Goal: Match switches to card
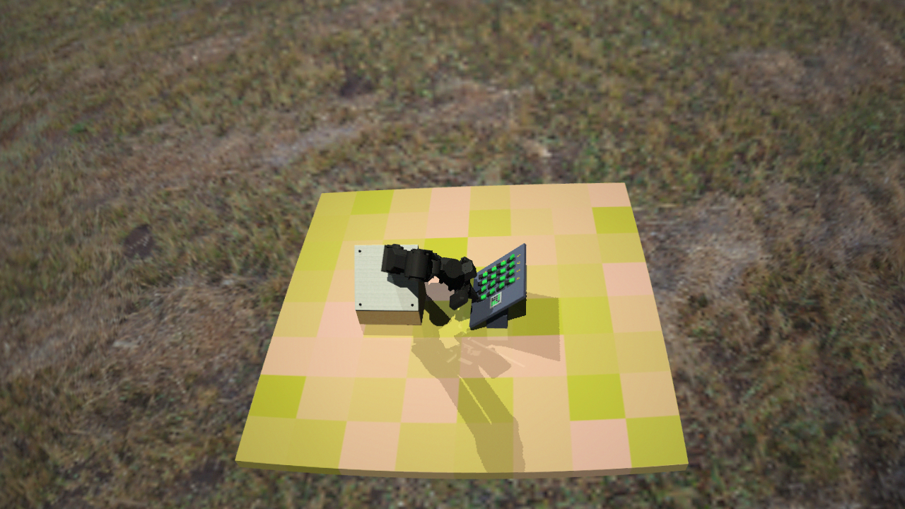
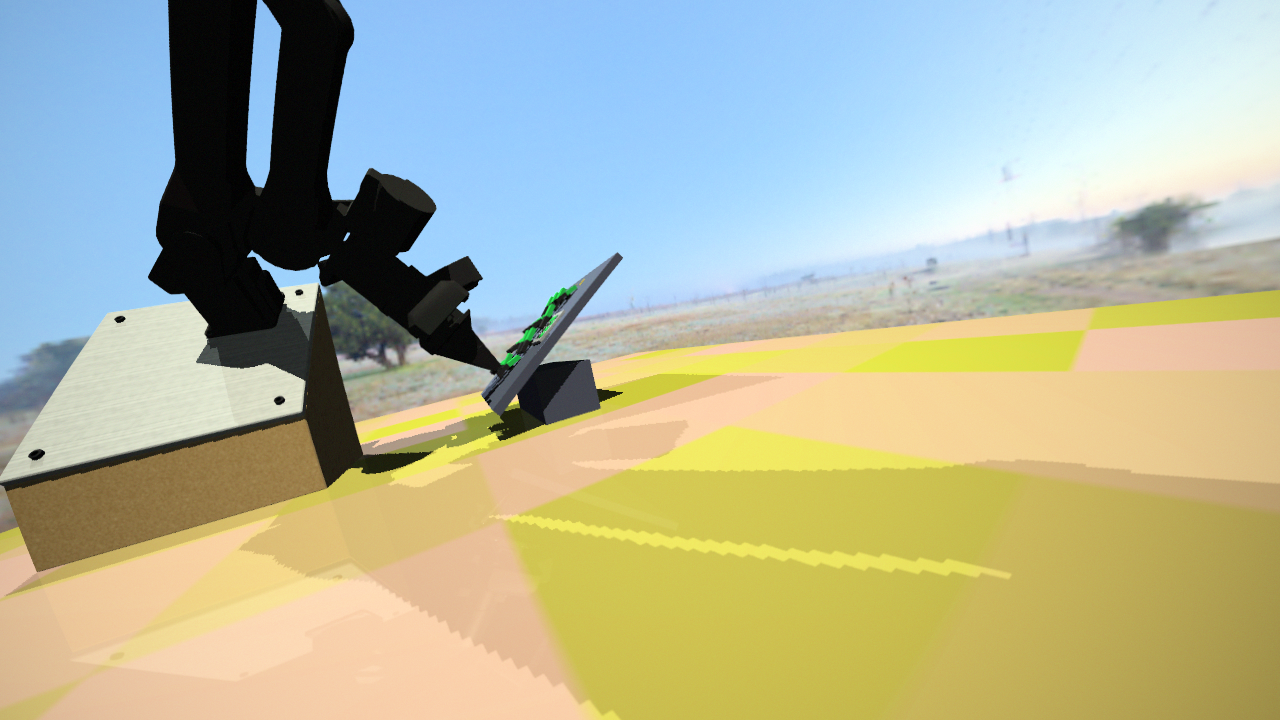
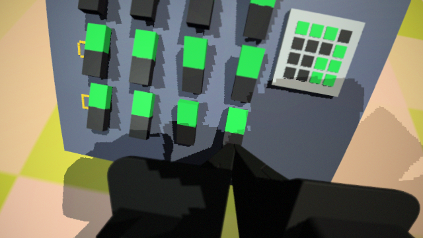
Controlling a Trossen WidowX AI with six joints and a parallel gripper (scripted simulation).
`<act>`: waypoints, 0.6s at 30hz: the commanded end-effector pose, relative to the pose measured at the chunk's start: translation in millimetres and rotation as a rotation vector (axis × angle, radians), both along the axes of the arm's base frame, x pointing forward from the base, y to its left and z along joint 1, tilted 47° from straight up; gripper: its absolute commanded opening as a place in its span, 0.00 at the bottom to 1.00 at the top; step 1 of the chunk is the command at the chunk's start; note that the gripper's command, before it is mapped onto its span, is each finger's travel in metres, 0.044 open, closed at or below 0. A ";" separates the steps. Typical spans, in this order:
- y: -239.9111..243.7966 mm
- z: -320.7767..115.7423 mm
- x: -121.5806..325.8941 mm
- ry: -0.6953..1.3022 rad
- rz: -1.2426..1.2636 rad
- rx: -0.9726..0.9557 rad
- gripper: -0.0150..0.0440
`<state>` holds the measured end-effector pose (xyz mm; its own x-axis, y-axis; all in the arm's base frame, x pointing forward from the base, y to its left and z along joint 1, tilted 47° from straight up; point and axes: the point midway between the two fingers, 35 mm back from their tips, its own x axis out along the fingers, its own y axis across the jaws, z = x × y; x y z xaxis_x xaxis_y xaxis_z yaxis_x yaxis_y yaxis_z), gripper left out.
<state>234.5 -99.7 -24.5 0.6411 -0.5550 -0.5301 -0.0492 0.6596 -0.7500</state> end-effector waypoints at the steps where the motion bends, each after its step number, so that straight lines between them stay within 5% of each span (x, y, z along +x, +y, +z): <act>1: 0.6 0.0 0.9 0.000 0.007 0.000 0.25; 18: -0.7 -1.3 1.9 -0.008 0.015 0.000 0.25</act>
